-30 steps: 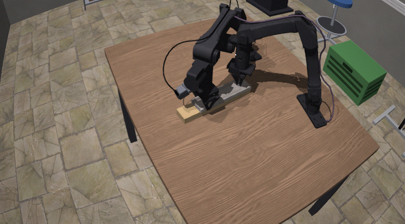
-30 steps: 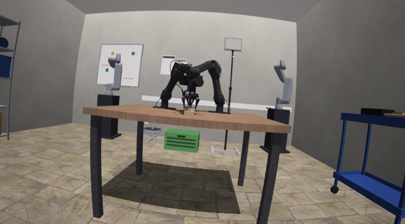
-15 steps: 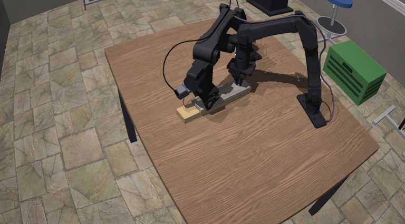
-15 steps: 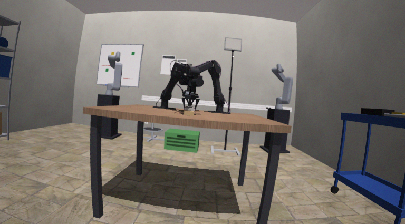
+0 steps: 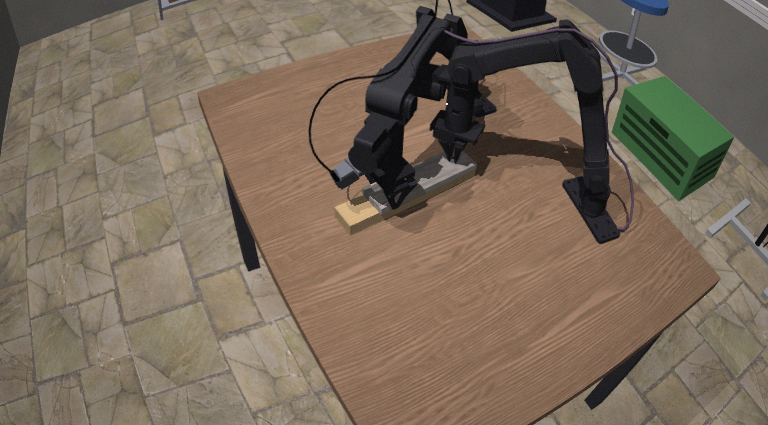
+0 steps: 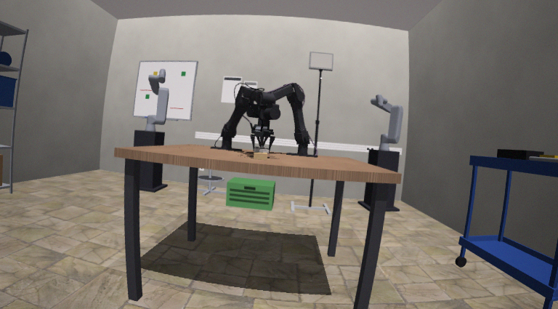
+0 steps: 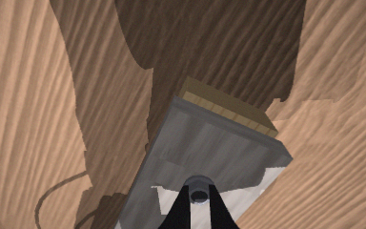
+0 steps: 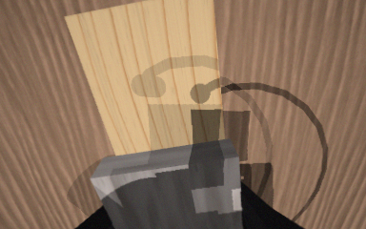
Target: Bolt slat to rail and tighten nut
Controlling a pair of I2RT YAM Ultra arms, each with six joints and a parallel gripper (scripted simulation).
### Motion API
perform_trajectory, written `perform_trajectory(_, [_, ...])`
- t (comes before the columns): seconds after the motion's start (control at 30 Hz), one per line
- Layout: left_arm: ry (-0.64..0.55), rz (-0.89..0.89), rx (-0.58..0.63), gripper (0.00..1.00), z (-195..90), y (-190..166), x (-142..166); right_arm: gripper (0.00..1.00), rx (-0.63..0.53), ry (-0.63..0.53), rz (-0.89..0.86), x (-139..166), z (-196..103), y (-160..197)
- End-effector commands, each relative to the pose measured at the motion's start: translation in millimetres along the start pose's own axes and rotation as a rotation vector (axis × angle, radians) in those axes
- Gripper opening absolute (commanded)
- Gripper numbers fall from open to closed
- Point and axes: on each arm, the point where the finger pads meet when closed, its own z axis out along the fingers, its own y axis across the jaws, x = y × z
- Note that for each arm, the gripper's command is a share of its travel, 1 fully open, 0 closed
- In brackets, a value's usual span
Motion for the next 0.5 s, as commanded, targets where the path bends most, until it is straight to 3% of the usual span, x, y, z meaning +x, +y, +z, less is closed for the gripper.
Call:
perform_trajectory(0.0, [0.002,0.000,-0.012,0.11,-3.4,1.8,0.3,0.72,-0.007,-0.014,0.002,-1.8,-5.6,1.0])
perform_trajectory(0.3, [0.002,0.000,-0.012,0.11,-3.4,1.8,0.3,0.72,-0.007,-0.014,0.002,-1.8,-5.6,1.0])
perform_trajectory(0.47, [0.002,0.000,-0.012,0.68,-3.4,1.8,0.3,0.72,-0.007,-0.014,0.002,-1.8,-5.6,1.0])
